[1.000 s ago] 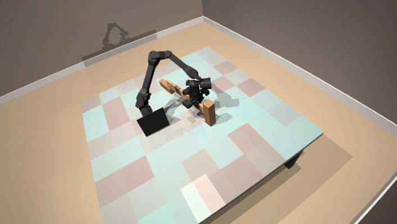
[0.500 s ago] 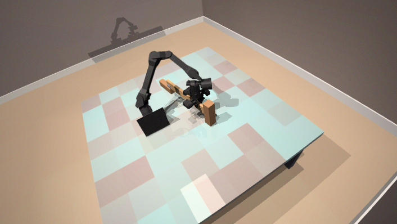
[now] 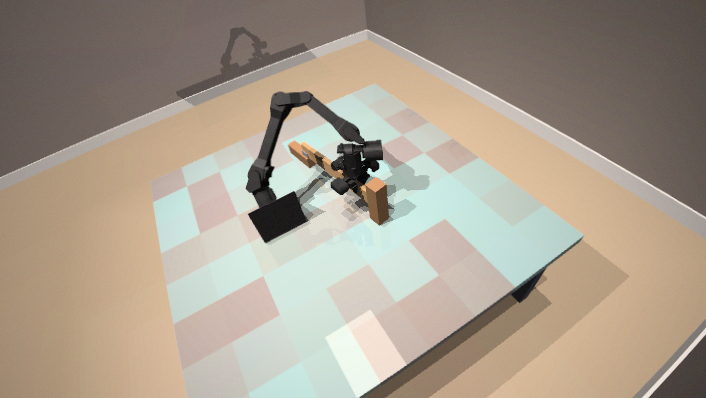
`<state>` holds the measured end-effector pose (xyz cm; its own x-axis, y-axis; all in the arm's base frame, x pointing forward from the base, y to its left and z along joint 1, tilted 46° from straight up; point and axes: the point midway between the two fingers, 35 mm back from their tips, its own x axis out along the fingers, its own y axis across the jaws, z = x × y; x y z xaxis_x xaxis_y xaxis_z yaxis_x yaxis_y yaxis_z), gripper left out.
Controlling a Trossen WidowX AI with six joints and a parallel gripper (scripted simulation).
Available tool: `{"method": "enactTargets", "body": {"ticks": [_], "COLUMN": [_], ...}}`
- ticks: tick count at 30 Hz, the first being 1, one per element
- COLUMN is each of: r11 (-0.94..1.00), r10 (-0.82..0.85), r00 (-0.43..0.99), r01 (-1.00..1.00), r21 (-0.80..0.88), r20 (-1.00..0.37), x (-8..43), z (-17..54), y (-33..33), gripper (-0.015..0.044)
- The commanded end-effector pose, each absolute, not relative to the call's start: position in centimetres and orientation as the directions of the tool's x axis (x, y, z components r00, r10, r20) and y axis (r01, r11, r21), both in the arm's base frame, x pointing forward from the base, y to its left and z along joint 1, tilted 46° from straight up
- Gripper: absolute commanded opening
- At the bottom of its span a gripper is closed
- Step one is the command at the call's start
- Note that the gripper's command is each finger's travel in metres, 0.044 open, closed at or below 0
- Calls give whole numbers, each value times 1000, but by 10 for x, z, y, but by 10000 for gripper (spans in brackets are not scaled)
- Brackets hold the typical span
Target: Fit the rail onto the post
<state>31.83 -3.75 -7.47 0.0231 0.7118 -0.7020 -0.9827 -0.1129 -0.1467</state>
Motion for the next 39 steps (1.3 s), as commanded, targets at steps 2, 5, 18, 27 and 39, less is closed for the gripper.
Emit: {"method": "enactTargets", "body": {"ticks": [2,5,18,27,39], "r11": [-113,-113,-113,-110,-110], "r10": [711,711,711,708,708], "r00": [23,23,23,29,29], "r01": [-983,-983,-983,-982,-982], "r21": [-147,-147,-147,-151,-151], "r20": [-702,-702,-702,-705,-705], "x": [318,318,318,312,312], "z": [-75,-75,-75,-35,-33], "y": [-37,-37,-37,-38,-38], "gripper": [79,157,440,440,440]}}
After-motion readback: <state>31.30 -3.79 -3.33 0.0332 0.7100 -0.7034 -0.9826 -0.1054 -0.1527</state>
